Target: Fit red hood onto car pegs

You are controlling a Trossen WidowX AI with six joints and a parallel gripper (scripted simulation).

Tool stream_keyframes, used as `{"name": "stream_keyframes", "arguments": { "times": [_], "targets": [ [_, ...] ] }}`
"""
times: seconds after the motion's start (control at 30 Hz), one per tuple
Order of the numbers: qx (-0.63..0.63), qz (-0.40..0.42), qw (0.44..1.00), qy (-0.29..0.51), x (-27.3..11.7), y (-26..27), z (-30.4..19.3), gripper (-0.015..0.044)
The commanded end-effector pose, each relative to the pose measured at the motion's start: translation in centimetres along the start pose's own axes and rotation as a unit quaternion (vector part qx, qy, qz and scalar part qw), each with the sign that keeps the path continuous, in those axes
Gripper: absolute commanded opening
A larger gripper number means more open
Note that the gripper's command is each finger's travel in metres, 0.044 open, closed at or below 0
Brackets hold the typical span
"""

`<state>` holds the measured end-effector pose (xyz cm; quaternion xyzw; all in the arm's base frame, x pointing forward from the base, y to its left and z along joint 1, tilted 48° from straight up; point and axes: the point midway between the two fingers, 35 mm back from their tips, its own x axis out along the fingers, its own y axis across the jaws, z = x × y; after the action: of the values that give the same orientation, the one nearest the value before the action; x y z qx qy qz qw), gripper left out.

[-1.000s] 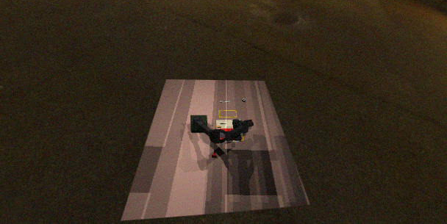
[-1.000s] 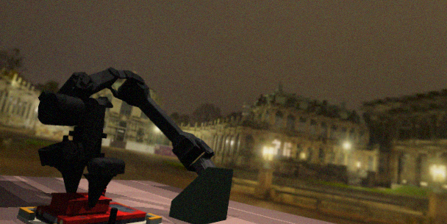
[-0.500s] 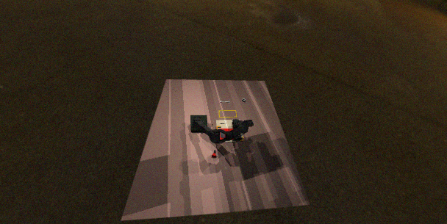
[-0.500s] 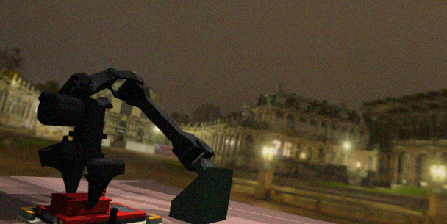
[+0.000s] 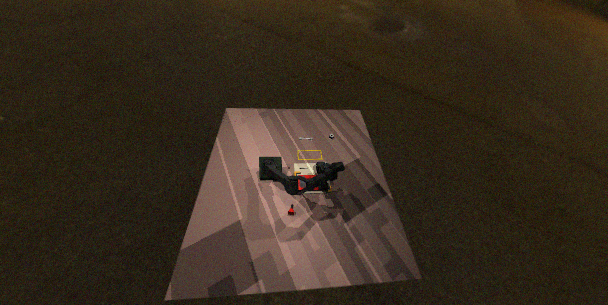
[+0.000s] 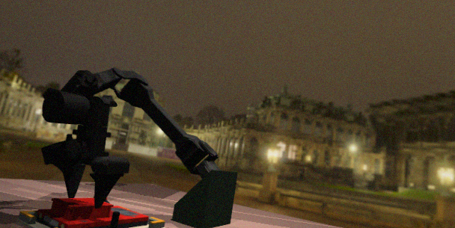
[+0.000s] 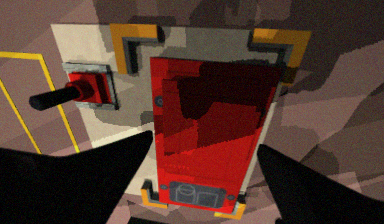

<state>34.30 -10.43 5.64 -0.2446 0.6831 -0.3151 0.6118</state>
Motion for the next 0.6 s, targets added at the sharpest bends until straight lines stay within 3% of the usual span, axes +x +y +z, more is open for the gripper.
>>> {"name": "stream_keyframes", "arguments": {
  "times": [0.0, 0.13, 0.57],
  "targets": [
    [0.001, -0.003, 1.000, -0.028, -2.9, 0.1, -0.2, 0.0440],
    [0.001, -0.004, 0.998, -0.056, -6.0, 0.2, -0.9, 0.0440],
    [0.001, -0.004, 0.998, -0.057, -6.1, 0.2, -1.0, 0.0440]
  ]
}}
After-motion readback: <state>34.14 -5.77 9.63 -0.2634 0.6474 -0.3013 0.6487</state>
